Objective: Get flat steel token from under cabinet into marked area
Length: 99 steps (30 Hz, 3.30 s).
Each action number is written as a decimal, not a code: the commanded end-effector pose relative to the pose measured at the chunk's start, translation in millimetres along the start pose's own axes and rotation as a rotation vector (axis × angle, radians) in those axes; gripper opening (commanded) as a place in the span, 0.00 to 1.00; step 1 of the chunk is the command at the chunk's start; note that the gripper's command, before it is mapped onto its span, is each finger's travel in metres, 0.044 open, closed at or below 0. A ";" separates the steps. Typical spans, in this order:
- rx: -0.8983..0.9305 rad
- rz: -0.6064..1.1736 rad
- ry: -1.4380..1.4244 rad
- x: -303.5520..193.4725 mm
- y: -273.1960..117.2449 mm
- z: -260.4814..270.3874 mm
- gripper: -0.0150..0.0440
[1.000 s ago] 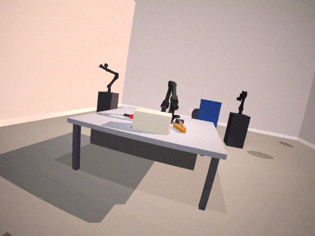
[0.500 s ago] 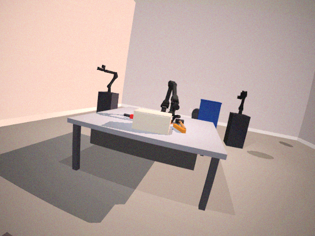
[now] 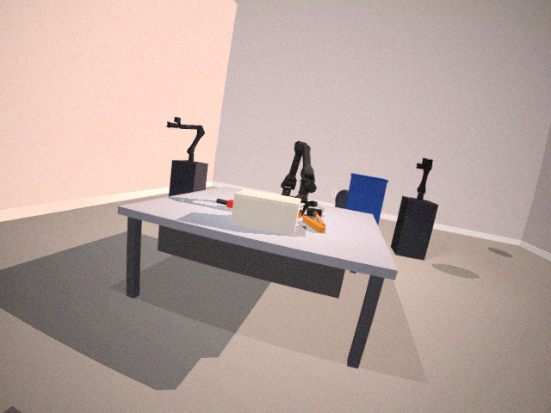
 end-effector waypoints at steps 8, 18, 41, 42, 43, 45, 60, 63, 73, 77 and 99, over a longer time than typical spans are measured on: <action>0.001 0.000 0.000 0.1 -0.1 0.1 0.59; 0.002 0.000 0.000 0.0 0.7 0.1 0.71; 0.004 -0.004 -0.002 -0.1 1.7 0.5 0.43; 0.004 -0.004 -0.002 -0.1 1.7 0.5 0.39; 0.004 -0.004 -0.002 -0.1 1.7 0.5 0.34; 0.004 -0.004 -0.002 -0.1 1.7 0.5 0.25; 0.002 -0.003 -0.005 16.6 1.3 -1.0 0.25; 0.002 -0.003 -0.005 21.0 1.1 -1.5 0.25; 0.002 -0.004 -0.006 35.8 0.7 -2.9 0.25; 0.002 -0.004 -0.006 41.4 0.5 -3.4 0.25; 0.001 -0.006 -0.006 71.0 -0.6 -6.3 0.25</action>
Point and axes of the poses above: the point midway between the two fingers, 35 mm back from their tips, its own y axis out along the fingers, its own z axis across the jaws, x = y × z, the point moved 1 cm from there along -y, back along the fingers, and after that the axes turned 7 degrees about -y, right-handed, at the moved point
